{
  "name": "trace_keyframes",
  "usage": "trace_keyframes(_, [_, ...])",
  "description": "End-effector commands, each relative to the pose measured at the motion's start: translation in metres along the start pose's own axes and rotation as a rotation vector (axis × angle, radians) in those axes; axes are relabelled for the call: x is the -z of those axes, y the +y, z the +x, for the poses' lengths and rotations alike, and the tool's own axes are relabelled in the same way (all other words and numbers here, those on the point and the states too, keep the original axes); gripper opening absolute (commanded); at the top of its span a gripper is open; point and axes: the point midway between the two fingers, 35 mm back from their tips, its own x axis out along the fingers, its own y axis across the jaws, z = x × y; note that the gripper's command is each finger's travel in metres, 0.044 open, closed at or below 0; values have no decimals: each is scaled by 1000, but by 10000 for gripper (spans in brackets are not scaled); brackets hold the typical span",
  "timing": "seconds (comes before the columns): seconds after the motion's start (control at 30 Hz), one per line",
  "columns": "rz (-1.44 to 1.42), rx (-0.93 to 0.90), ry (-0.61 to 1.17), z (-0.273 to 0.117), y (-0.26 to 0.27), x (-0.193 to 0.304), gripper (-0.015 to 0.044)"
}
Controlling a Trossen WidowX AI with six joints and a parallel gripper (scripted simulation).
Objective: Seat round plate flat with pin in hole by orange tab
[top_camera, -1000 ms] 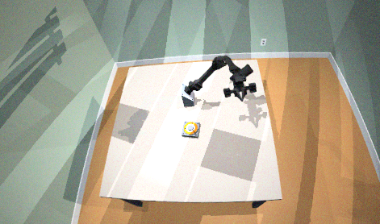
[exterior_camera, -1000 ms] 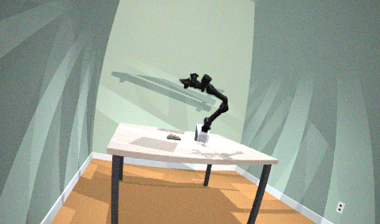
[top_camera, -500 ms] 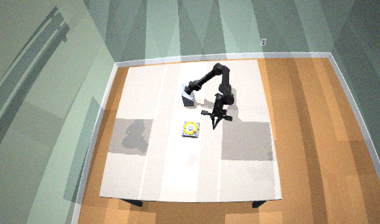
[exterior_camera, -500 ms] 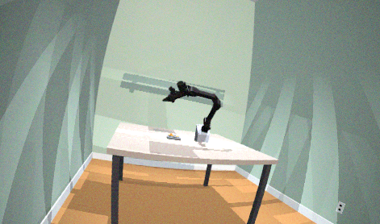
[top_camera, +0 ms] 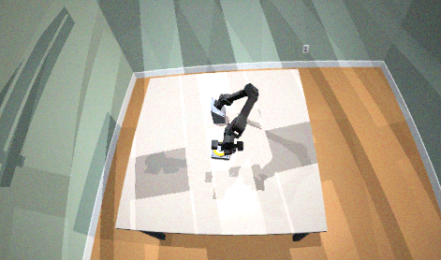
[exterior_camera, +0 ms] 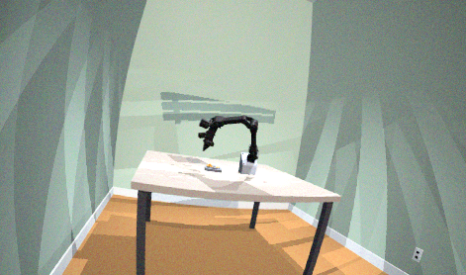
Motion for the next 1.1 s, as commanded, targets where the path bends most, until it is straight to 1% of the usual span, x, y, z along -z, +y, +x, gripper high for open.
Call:
trace_keyframes(0.0, [18,-172,217,38,-15,55,0])
trace_keyframes(0.13, [20,-188,232,43,-24,56,0])
trace_keyframes(0.33, [20,-188,232,44,-24,56,0])
trace_keyframes(0.63, [20,-190,231,88,-15,66,0])
trace_keyframes(1.07, [21,-191,232,86,-7,71,0])
